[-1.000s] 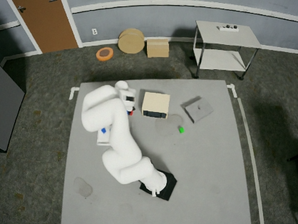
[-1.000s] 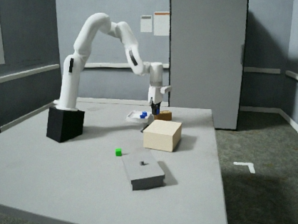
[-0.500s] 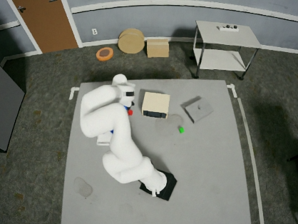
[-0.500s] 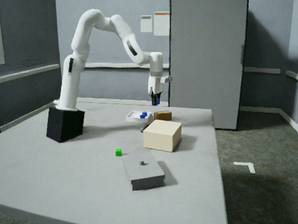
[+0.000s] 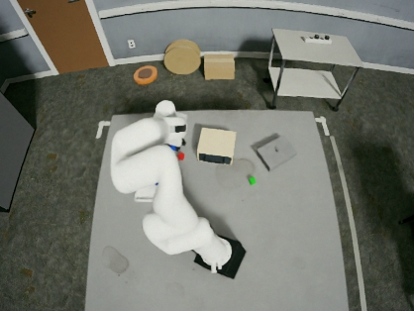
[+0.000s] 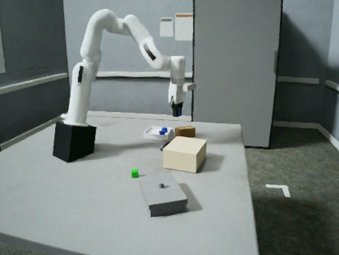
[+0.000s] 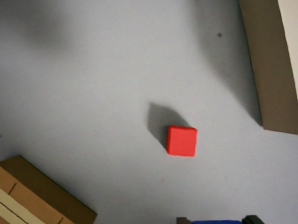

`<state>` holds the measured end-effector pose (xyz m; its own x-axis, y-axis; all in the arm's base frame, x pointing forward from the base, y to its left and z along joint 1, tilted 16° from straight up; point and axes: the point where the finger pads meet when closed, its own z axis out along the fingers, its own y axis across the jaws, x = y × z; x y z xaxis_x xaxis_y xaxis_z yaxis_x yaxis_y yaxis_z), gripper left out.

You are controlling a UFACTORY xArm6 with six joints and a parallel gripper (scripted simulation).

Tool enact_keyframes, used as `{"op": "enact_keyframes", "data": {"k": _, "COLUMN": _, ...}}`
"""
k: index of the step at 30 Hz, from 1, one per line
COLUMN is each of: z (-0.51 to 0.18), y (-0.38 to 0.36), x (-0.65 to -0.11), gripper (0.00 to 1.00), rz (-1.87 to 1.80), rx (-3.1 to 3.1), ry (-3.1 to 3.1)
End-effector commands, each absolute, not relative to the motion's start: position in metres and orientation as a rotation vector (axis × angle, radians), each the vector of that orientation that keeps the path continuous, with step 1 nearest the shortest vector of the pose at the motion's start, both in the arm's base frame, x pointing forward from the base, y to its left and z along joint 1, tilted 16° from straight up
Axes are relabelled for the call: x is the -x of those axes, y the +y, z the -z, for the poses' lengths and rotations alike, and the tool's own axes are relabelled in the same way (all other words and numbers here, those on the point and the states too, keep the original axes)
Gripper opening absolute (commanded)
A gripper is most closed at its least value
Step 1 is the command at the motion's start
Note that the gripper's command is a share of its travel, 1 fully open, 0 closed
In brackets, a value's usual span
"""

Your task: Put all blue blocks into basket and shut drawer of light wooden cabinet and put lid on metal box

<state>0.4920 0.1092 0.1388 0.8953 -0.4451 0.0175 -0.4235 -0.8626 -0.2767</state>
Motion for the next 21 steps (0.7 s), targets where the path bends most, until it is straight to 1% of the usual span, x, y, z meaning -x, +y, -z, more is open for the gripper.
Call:
{"op": "enact_keyframes", "data": {"k": 1, "z": -0.146, "y": 0.149, "x": -0.473, "gripper": 0.0, "rz": 0.156, "rx": 2.858, "ry": 0.384}}
{"op": "enact_keyframes", "data": {"k": 2, "z": -0.15, "y": 0.173, "x": -0.459, "gripper": 0.0, "rz": 0.173, "rx": 2.881, "ry": 0.241}}
{"op": "enact_keyframes", "data": {"k": 12, "z": -0.158, "y": 0.253, "x": -0.381, "gripper": 0.0, "rz": 0.244, "rx": 2.886, "ry": -0.443}}
{"op": "enact_keyframes", "data": {"k": 14, "z": -0.158, "y": 0.253, "x": -0.381, "gripper": 0.0, "rz": 0.244, "rx": 2.886, "ry": -0.443}}
{"op": "enact_keyframes", "data": {"k": 15, "z": -0.162, "y": 0.278, "x": -0.358, "gripper": 0.0, "rz": 0.271, "rx": 2.855, "ry": -0.655}}
{"op": "enact_keyframes", "data": {"k": 19, "z": -0.166, "y": 0.303, "x": -0.336, "gripper": 0.0, "rz": 0.308, "rx": 2.8, "ry": -0.893}}
{"op": "enact_keyframes", "data": {"k": 21, "z": -0.166, "y": 0.303, "x": -0.336, "gripper": 0.0, "rz": 0.323, "rx": 2.775, "ry": -0.975}}
